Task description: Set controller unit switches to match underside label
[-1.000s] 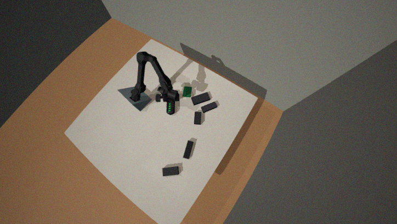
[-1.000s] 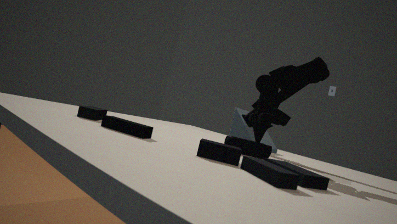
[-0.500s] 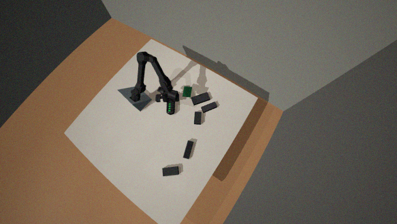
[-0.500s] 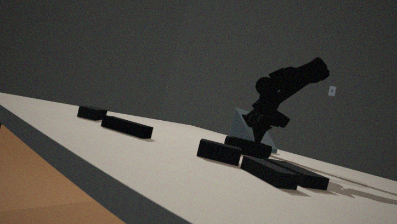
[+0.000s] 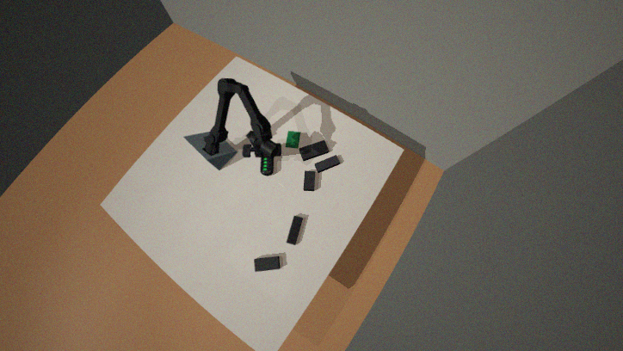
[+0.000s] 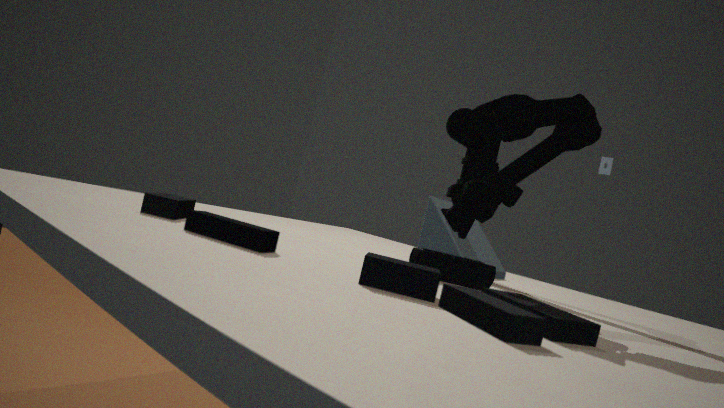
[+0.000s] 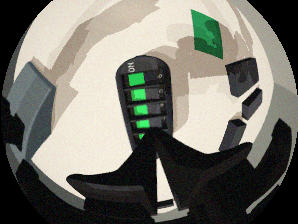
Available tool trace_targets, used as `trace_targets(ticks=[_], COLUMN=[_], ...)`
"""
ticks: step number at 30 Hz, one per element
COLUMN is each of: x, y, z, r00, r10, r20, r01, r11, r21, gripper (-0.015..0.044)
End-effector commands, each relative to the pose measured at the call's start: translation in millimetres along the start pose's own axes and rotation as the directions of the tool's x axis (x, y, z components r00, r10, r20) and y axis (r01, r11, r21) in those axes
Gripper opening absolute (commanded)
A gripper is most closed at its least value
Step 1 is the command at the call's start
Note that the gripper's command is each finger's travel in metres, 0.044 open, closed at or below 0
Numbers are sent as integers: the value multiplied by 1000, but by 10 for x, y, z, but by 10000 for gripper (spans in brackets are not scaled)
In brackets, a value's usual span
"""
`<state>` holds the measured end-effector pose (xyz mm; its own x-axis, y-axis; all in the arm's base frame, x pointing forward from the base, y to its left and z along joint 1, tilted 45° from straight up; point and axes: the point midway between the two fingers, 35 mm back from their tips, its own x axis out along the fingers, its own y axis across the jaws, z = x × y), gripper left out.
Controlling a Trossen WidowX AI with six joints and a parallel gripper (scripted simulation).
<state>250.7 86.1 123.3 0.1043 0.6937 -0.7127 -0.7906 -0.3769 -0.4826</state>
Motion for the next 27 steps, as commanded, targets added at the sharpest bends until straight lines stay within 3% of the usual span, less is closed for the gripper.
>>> trace_targets(ticks=[1,27], x=[0,337], y=[-84,-93], z=[-328,-343], r00=[1000,1000], r10=[-2,-3], r20=[2,3], r01=[2,3], r11=[1000,1000], r21=[4,4], gripper=[0,0])
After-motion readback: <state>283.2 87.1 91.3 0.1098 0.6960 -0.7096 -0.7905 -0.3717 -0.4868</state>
